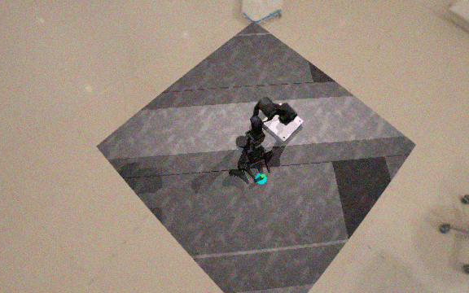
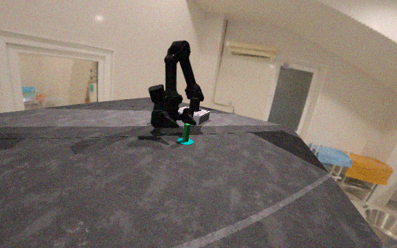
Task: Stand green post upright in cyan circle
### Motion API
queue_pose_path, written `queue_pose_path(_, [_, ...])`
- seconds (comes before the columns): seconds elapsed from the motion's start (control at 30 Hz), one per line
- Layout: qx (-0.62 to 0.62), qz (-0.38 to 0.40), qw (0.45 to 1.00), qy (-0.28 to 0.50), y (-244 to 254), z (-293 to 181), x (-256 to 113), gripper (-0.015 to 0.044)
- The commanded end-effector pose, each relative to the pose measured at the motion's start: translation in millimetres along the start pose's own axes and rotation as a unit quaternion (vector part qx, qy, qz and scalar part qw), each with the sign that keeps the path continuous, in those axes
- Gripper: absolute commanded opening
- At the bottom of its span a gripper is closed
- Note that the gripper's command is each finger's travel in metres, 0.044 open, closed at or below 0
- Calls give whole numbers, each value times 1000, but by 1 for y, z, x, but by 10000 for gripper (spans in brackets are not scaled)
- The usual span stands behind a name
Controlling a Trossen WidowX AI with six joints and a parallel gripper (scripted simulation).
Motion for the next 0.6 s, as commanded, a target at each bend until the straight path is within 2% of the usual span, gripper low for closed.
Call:
queue_pose_path(0.0, [-3, -1, 1000, 0, -5, 16, -1, 400])
queue_pose_path(0.57, [-2, -2, 1000, 1, -11, 81, -8, 400])
Point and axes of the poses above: the point midway between the two fingers, 35 mm back from their tips, its own x axis out along the fingers, its own y axis across the jaws, z = x × y, the point moved 6 cm from there along -x, back along the fingers, and after that the axes turned 7 degrees about -x, right-handed, at the moved point
